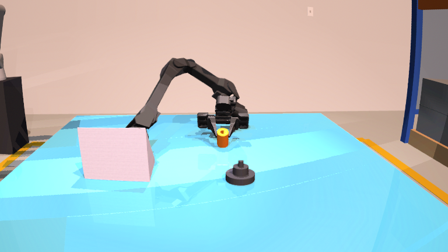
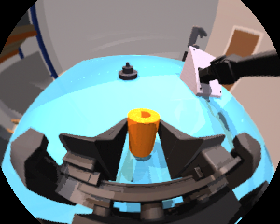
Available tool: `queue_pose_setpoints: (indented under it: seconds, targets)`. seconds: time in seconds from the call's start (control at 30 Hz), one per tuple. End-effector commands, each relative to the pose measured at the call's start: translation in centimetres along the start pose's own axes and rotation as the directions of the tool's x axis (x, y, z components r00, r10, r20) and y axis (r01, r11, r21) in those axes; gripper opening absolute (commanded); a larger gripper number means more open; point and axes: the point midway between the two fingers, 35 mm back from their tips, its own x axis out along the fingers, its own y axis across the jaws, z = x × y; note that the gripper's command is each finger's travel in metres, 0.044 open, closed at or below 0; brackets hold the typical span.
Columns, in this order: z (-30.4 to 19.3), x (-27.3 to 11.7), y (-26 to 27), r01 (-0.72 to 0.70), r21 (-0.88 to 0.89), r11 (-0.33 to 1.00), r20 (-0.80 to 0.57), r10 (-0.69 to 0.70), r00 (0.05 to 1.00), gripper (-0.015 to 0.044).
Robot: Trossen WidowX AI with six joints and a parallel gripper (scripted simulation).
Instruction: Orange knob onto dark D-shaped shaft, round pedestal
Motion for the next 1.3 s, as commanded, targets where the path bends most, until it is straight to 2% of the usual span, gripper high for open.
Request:
queue_pose_setpoints:
  seconds: [0.0,0.03,0.07,0.83,1.07,1.27]
  targets:
    - [0.03,0.05,0.00,0.001,0.000,1.000,0.001,-0.001,1.000,0.0231]
    - [0.03,0.05,0.00,0.001,0.000,1.000,0.001,-0.001,1.000,0.0258]
    - [0.03,0.05,0.00,0.001,0.000,1.000,0.001,-0.001,1.000,0.0260]
    - [0.03,0.05,0.00,0.001,0.000,1.000,0.001,-0.001,1.000,0.0260]
    - [0.03,0.05,0.00,0.001,0.000,1.000,0.001,-0.001,1.000,0.0440]
    - [0.03,0.05,0.00,0.001,0.000,1.000,0.001,-0.001,1.000,0.0440]
